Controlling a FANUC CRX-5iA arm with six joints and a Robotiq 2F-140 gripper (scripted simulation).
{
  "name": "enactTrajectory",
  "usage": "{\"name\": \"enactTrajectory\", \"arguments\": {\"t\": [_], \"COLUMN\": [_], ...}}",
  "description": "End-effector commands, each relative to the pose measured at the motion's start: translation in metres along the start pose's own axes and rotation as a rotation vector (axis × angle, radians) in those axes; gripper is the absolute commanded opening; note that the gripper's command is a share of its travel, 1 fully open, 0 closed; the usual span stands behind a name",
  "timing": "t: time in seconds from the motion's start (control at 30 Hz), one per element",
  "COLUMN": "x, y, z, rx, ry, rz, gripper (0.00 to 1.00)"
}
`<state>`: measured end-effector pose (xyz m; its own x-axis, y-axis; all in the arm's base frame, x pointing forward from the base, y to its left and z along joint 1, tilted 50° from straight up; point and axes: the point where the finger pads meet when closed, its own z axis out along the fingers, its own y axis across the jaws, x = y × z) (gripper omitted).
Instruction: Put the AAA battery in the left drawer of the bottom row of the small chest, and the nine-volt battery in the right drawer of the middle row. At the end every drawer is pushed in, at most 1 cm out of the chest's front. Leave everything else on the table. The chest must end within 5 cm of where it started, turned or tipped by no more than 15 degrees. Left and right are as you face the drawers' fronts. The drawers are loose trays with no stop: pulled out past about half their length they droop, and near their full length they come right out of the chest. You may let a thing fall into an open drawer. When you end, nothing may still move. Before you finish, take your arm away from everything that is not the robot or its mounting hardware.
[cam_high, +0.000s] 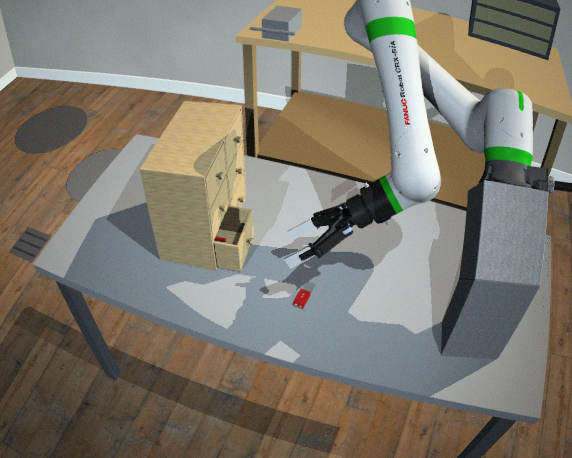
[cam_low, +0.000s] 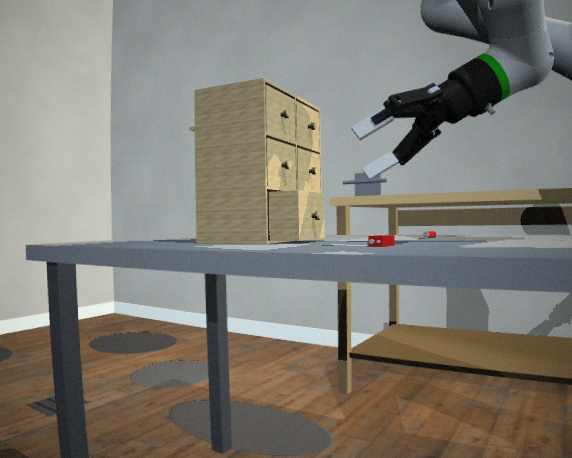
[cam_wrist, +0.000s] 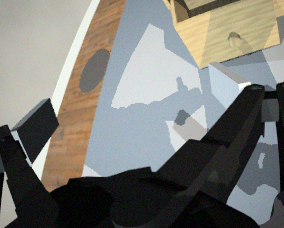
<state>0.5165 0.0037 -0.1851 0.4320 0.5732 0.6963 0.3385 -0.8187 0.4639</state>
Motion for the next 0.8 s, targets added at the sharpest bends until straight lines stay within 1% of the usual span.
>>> {"name": "enactTrajectory", "arguments": {"t": [0.0,0.03,0.07,0.1,0.13,0.17,0.2,0.23,0.27,0.37,0.43,0.47,0.5,0.53,0.6,0.63,0.7,0.77], "x": [-0.007,-0.007,-0.011,-0.011,-0.015,-0.015,-0.02,-0.02,-0.026,-0.026,-0.041,-0.049,-0.049,-0.056,-0.068,-0.072,-0.072,-0.072], "y": [-0.06,-0.06,-0.084,-0.084,-0.107,-0.107,-0.129,-0.129,-0.148,-0.148,-0.174,-0.18,-0.18,-0.181,-0.168,-0.154,-0.117,-0.117], "z": [0.018,0.018,0.02,0.02,0.02,0.02,0.017,0.017,0.012,0.012,-0.003,-0.011,-0.011,-0.02,-0.036,-0.043,-0.053,-0.053], "rx": [0.186,0.186,0.254,0.254,0.32,0.32,0.38,0.38,0.433,0.433,0.506,0.511,0.522,0.512,0.471,0.443,0.376,0.364], "ry": [-0.087,-0.087,-0.134,-0.134,-0.189,-0.189,-0.252,-0.252,-0.322,-0.322,-0.477,-0.537,-0.559,-0.608,-0.697,-0.735,-0.792,-0.849], "rz": [0.109,0.109,0.144,0.144,0.174,0.174,0.198,0.198,0.215,0.215,0.227,0.219,0.222,0.209,0.18,0.164,0.137,0.123], "gripper": [1.0,1.0,1.0,1.0,1.0,1.0,1.0,1.0,1.0,1.0,1.0,1.0,1.0,1.0,1.0,1.0,1.0,1.0]}}
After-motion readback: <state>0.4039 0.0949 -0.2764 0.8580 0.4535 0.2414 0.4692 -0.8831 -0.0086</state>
